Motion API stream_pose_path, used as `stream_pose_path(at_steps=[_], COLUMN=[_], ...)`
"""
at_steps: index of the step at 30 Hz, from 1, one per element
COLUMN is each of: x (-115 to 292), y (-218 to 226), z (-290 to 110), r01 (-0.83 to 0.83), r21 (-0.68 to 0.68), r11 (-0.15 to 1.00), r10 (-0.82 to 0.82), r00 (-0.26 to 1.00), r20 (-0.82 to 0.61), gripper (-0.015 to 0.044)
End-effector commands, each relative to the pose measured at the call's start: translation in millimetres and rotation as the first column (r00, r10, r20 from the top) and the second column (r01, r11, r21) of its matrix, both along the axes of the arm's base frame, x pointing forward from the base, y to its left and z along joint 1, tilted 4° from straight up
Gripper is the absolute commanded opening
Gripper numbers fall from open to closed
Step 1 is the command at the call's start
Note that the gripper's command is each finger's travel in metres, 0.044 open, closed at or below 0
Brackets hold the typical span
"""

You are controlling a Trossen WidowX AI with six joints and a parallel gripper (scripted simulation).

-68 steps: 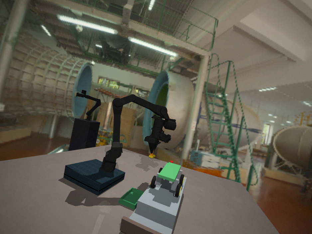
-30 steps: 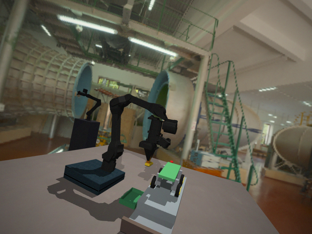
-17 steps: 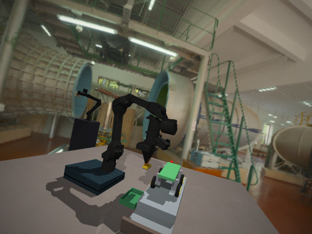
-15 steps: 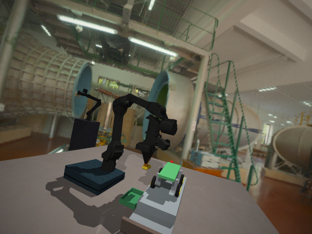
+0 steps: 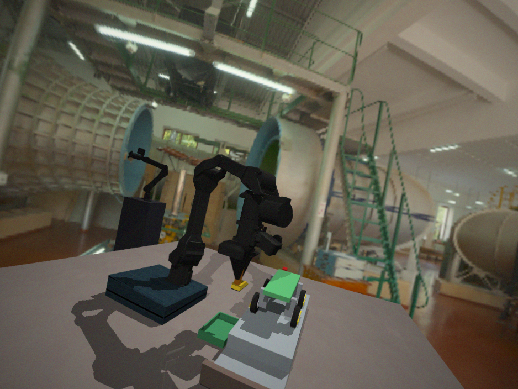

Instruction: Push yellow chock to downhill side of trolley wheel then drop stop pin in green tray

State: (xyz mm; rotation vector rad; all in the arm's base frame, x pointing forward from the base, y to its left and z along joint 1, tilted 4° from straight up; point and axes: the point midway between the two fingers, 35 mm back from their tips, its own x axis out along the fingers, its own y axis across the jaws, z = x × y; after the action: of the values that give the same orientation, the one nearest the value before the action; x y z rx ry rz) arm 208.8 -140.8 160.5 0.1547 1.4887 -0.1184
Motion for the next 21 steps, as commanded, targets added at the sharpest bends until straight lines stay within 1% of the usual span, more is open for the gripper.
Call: stream_pose_path(at_steps=[1,10,13,17,21], x=[2,6,6,5,6], y=[-18,-55,-56,-61,-61], z=[-2,-5,-5,-6,-6], r01=[-0.003,-0.003,-0.006,-0.013,-0.013], r21=[0.004,0.0,0.027,0.102,0.106], r11=[1.0,1.0,1.0,0.995,0.994], r10=[0.003,0.003,0.006,0.011,0.011], r00=[1.0,1.0,1.0,1.0,1.0], r20=[0.001,0.001,0.004,0.019,0.02], gripper=[0.0,0.0,0.0,0.0,0.0])
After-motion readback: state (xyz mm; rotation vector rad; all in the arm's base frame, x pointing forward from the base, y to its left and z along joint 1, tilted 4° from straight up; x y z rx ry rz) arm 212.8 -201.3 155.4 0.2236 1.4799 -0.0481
